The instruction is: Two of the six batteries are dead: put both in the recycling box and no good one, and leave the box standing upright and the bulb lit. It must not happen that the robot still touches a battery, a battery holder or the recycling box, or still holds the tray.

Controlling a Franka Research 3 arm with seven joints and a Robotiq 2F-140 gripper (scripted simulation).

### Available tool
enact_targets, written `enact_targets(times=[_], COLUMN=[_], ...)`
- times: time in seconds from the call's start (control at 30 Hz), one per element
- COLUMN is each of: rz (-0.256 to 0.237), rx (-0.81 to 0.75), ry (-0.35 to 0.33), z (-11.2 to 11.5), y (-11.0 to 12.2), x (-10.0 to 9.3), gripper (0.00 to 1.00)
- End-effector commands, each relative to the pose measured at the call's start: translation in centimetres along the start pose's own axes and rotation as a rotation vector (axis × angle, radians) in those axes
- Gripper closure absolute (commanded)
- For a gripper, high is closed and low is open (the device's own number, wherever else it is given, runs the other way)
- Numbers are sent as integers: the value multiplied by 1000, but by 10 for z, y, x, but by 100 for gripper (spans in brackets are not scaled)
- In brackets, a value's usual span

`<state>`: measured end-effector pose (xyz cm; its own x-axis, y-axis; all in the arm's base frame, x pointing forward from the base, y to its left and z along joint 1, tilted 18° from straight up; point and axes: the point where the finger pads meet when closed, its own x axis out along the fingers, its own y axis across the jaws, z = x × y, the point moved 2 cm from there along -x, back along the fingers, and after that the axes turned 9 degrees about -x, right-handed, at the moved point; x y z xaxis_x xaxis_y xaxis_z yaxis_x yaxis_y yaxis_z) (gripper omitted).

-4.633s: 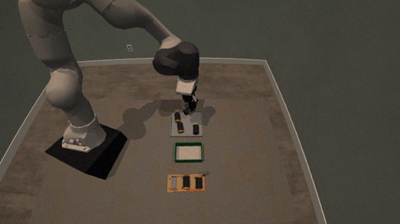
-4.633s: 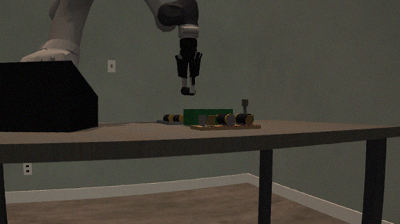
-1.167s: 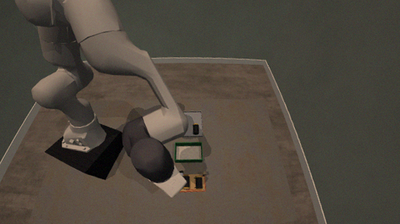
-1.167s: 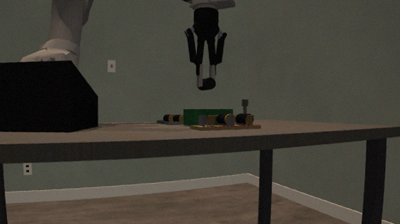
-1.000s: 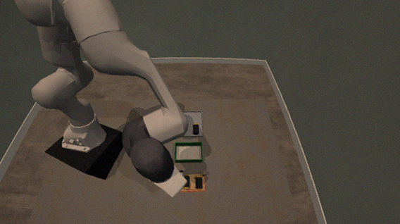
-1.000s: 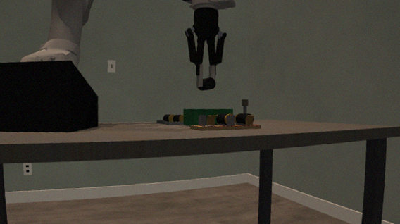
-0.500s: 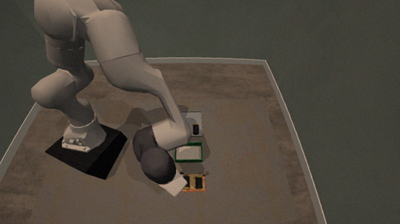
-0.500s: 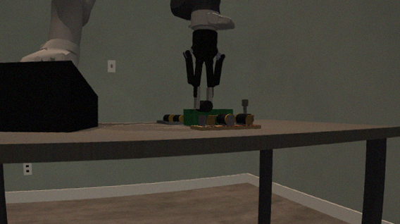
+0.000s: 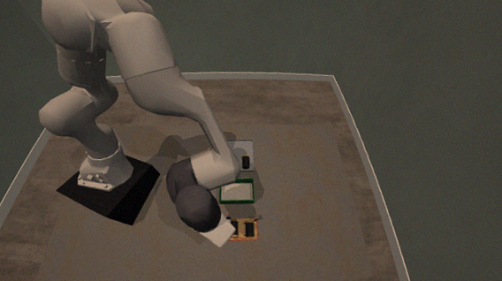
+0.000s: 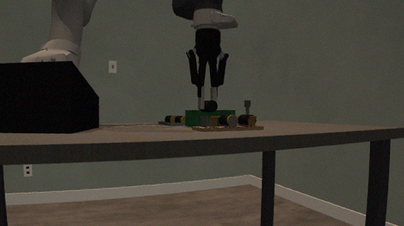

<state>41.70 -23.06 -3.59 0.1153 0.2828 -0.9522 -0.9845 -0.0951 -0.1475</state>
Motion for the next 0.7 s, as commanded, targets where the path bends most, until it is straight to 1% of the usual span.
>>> enact_targets(times=[0.0,0.67], rz=[-7,-7], rx=[-10,6], ry=[6,6], z=[-2,-2], y=[-3,-3], x=[-2,-2], gripper=[84,84])
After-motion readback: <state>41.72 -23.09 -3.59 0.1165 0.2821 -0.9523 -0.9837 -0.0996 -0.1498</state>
